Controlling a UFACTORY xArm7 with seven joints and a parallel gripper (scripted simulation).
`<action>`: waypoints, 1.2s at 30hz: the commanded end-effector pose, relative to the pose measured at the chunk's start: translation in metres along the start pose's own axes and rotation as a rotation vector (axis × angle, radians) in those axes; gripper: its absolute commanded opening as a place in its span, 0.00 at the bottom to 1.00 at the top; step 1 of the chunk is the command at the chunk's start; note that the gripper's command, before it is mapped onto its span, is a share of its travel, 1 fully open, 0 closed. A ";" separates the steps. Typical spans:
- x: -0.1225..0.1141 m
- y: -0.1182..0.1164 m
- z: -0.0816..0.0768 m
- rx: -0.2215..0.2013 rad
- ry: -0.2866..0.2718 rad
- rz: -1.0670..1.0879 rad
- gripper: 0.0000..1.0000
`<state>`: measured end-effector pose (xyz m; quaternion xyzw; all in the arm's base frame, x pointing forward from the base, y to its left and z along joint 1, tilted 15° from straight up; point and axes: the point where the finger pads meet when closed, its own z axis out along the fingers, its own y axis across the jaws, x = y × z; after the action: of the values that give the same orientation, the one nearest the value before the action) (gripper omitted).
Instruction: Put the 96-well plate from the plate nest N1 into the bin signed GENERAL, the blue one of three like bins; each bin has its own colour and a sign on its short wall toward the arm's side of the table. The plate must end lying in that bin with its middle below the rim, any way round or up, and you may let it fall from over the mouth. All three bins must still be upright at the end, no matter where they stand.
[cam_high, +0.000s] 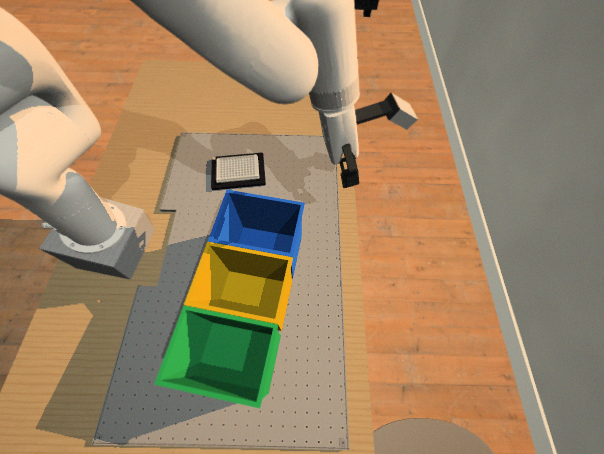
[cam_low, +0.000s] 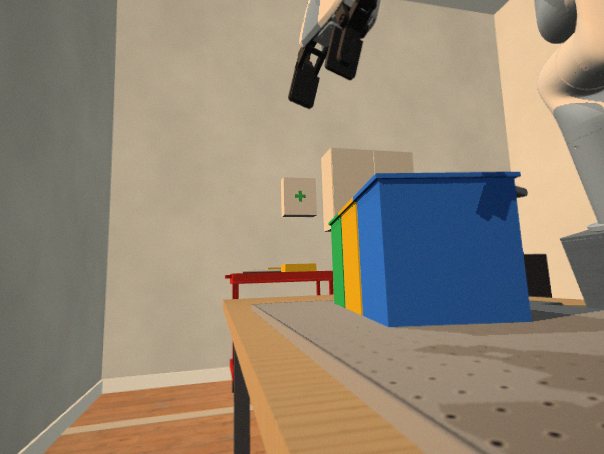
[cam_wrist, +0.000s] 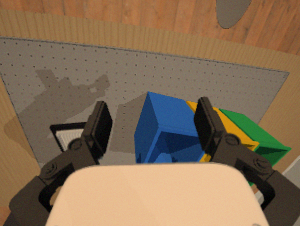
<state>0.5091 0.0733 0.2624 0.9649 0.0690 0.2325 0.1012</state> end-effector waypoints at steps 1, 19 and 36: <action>-0.010 -0.025 -0.007 0.015 -0.002 0.001 1.00; -0.047 -0.086 -0.022 0.065 -0.039 0.013 1.00; -0.088 -0.135 -0.035 0.102 -0.082 0.023 1.00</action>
<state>0.4198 0.1795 0.2280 0.9780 0.0656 0.1900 0.0550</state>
